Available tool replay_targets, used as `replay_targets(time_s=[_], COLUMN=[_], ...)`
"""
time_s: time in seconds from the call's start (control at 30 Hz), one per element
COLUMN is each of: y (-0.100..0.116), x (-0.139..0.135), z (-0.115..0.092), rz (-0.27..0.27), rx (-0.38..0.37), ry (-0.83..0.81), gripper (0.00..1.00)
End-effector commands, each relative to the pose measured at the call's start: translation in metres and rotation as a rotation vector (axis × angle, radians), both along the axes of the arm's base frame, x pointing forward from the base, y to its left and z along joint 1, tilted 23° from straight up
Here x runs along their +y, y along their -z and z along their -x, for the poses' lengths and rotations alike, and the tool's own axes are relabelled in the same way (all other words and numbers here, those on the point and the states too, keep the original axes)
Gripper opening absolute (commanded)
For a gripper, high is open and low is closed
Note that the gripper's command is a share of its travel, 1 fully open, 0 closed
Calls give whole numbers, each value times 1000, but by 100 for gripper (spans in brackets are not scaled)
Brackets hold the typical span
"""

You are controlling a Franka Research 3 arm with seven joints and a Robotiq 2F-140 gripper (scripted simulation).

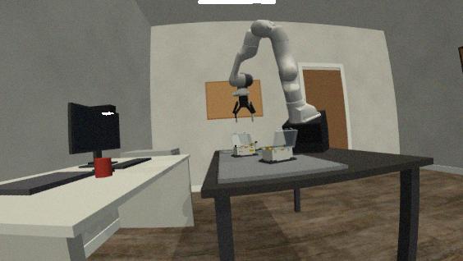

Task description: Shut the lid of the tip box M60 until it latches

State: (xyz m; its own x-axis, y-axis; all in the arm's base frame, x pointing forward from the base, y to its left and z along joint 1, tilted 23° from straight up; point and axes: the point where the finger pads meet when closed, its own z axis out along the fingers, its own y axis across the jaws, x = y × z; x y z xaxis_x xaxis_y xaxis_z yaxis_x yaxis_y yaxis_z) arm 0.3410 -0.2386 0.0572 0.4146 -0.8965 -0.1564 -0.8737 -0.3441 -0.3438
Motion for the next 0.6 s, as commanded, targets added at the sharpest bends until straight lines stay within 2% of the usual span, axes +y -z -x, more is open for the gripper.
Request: replay_targets(time_s=[0.0, 0.07, 0.17, 0.23, 0.57], y=[0, 0, 6, 6, 25], x=[0, 0, -10, -10, -43], z=[0, 0, 10, 10, 42], rz=[7, 7, -56, -56, -266], rx=[-20, -20, -3, -3, 52], ry=[-56, -56, 20, 20, 273], gripper=[100, 100, 100, 100, 100])
